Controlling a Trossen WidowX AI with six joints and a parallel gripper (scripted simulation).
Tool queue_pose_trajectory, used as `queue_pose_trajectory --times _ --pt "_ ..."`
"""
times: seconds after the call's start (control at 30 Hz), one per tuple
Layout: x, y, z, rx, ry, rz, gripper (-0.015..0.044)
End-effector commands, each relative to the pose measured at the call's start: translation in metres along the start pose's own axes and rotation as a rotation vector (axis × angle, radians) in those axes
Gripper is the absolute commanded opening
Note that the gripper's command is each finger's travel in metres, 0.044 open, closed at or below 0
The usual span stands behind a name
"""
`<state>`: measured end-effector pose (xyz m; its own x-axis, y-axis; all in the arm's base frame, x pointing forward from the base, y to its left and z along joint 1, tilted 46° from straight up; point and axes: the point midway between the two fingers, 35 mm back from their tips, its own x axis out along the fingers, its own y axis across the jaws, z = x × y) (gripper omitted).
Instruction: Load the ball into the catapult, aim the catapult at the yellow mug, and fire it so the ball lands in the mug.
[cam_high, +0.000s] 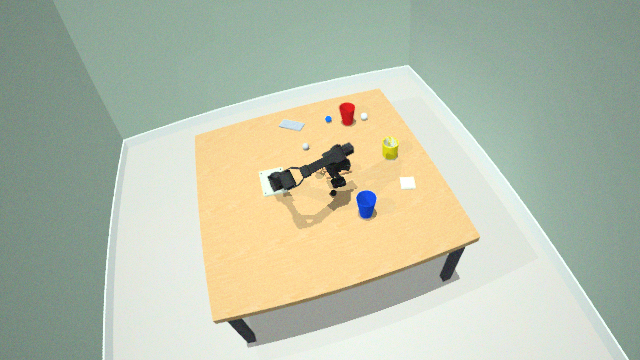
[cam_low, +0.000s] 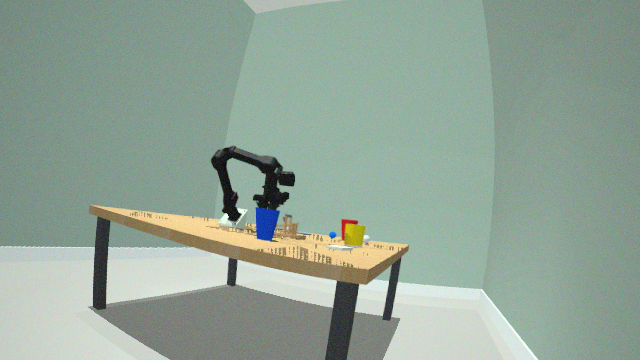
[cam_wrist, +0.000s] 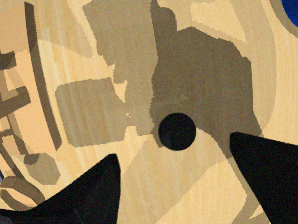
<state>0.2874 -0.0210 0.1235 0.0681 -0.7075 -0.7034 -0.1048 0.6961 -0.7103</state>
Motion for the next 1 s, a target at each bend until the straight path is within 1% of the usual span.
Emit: queue_pose_trajectory --times 0.0,0.17,0.27,0.43,0.97 --pt "0.012 -0.010 -0.018 -0.005 0.008 -0.011 0.0300" --pt "0.014 -0.010 -0.016 -0.005 0.008 -0.011 0.0300" --pt "0.026 -0.010 -0.016 -0.005 0.008 -0.012 0.0300" --pt "0.028 -0.010 -0.016 -0.004 0.008 -0.012 0.0300" --pt "0.054 -0.010 -0.016 -0.004 0.007 -0.012 0.0300"
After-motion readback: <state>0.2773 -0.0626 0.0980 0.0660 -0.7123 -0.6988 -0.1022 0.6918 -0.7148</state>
